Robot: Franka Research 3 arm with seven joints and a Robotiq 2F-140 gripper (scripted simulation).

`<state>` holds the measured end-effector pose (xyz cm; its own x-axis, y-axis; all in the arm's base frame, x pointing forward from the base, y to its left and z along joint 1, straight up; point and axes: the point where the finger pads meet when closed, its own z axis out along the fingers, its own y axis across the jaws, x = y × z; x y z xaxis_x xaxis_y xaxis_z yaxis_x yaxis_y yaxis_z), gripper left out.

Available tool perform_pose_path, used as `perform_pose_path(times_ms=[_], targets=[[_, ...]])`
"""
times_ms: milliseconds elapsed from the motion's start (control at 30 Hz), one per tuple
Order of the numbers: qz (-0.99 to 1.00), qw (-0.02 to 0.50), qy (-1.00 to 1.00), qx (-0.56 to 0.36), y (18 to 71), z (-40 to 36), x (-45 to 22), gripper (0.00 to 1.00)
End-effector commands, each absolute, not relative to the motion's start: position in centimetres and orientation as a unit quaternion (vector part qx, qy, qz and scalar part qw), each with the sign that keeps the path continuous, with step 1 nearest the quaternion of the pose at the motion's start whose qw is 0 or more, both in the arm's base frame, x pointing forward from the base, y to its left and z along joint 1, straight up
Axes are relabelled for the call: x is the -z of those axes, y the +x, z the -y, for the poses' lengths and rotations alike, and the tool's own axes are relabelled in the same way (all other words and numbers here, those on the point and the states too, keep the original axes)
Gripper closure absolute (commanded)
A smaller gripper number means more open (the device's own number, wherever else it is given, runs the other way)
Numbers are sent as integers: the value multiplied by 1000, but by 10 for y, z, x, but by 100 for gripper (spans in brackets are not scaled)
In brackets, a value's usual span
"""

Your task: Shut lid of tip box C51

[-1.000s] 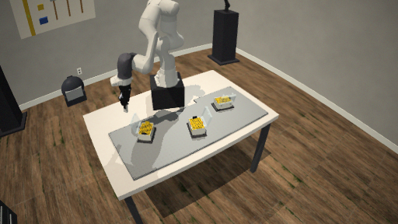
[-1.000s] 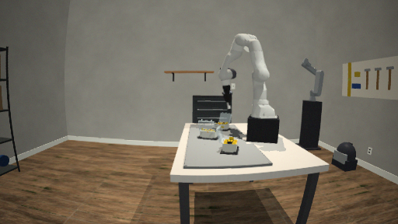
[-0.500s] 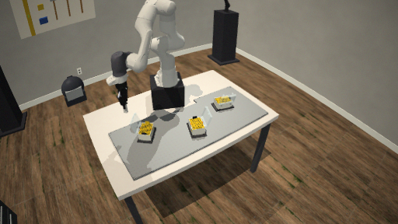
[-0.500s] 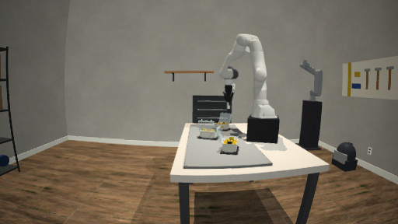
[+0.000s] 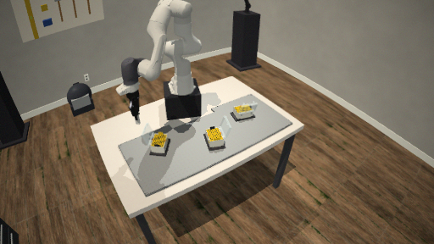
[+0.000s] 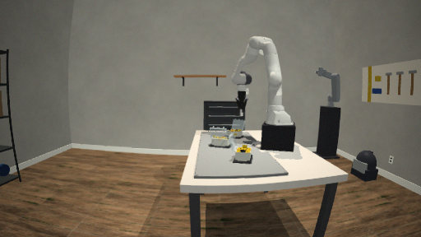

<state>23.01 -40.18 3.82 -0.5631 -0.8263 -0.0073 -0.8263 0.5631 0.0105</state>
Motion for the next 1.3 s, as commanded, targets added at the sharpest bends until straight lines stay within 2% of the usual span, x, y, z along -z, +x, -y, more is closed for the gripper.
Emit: perform_pose_path(times_ms=[0, 500, 1267], targets=[[-877, 2, -480, -2, 231, 404, -38, 100], [-877, 2, -480, -2, 231, 404, -38, 100], [-877, 2, -480, -2, 231, 404, -3, 100]])
